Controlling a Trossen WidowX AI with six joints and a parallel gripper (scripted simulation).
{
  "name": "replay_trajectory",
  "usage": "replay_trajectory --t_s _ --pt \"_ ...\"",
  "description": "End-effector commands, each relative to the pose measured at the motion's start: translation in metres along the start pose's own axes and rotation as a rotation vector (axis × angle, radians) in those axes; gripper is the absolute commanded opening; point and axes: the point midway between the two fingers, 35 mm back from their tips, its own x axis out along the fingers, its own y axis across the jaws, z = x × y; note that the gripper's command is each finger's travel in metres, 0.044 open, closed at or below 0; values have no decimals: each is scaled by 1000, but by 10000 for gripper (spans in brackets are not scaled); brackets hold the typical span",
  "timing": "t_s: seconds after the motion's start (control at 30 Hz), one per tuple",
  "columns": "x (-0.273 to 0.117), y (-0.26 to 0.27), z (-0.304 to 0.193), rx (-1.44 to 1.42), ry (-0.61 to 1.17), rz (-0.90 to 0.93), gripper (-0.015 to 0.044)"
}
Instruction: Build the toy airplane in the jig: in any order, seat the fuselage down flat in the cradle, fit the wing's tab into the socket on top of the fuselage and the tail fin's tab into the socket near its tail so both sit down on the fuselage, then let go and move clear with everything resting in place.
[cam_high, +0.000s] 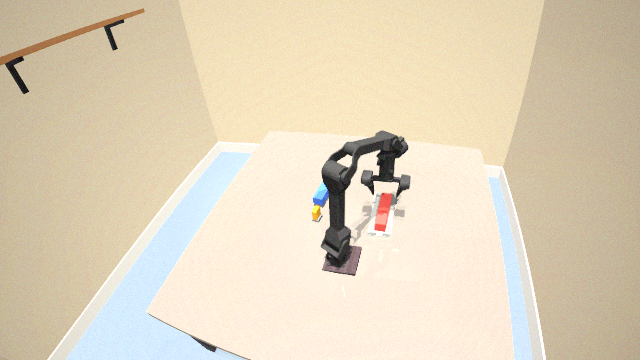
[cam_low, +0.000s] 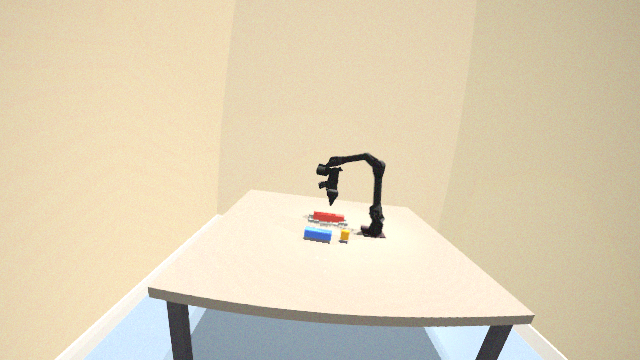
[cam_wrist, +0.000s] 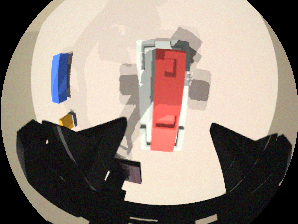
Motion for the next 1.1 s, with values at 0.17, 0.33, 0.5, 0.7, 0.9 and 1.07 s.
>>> replay_trajectory --t_s 0.17,0.33,0.5,0.7,0.9,1.07 --pt "-27 0 1 58 -7 -10 440" --pt "-26 0 2 121 -7 -10 440" --pt "-26 44 31 122 -16 -14 440" --pt "-25 134 64 123 -32 -12 440" --pt "-20 235 68 121 -22 10 440" --pt "-18 277 61 120 -12 19 440"
